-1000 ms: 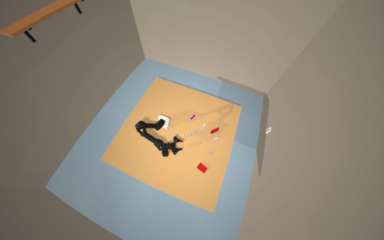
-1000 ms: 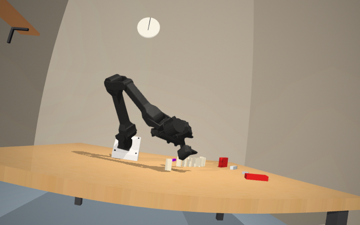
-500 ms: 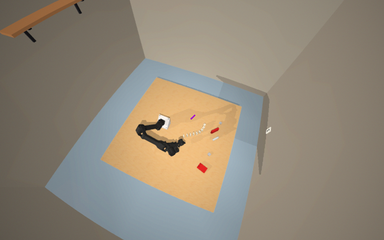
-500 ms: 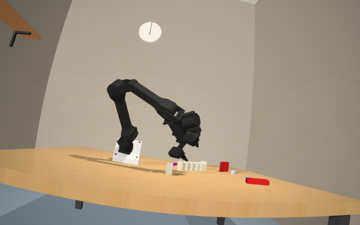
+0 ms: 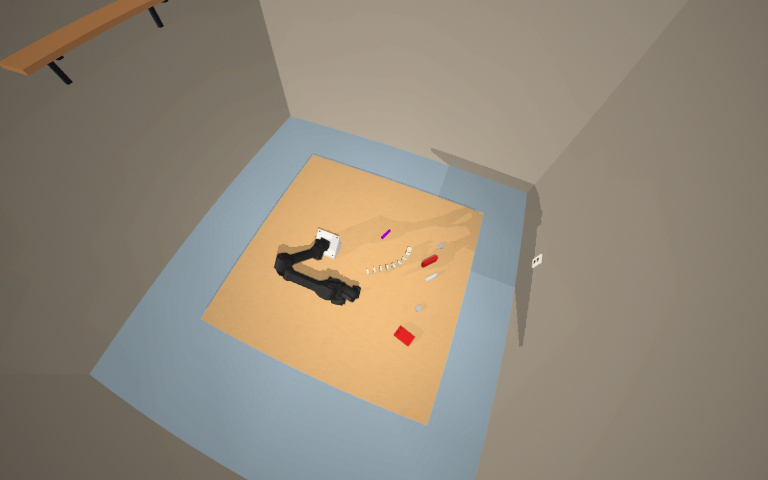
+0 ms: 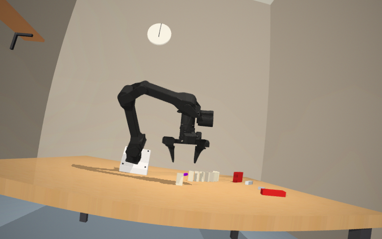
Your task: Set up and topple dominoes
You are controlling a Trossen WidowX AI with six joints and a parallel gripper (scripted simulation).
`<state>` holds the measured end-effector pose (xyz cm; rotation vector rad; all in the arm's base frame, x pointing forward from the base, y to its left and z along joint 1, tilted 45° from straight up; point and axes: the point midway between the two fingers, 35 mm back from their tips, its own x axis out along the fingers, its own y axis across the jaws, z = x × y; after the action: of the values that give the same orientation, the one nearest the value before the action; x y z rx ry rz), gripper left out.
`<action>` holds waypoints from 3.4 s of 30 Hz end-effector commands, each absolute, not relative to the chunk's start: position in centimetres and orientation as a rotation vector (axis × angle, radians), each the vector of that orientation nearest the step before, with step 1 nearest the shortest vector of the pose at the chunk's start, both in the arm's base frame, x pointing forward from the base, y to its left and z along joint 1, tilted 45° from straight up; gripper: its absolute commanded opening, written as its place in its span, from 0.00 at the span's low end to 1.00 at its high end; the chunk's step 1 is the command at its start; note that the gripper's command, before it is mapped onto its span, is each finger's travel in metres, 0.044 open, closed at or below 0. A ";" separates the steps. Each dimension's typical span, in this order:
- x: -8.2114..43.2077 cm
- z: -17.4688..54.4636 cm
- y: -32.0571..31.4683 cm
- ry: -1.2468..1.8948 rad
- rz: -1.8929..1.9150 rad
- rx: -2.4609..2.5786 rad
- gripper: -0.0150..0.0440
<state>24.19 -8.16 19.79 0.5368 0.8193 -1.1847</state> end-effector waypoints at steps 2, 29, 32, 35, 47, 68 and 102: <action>23.3 22.1 -8.8 0.690 -1.307 0.497 1.00; 24.1 16.9 -14.2 0.684 -1.308 0.495 1.00; 24.2 16.7 -14.5 0.684 -1.308 0.495 1.00; 24.2 16.6 -14.5 0.684 -1.308 0.495 0.91; 24.2 16.6 -14.5 0.684 -1.308 0.495 0.44; 22.3 26.1 -5.1 0.669 -1.181 0.494 0.44; 25.3 14.1 7.6 1.578 -0.049 -1.188 0.44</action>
<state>25.33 7.09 14.53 -1.1178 1.5564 -0.1172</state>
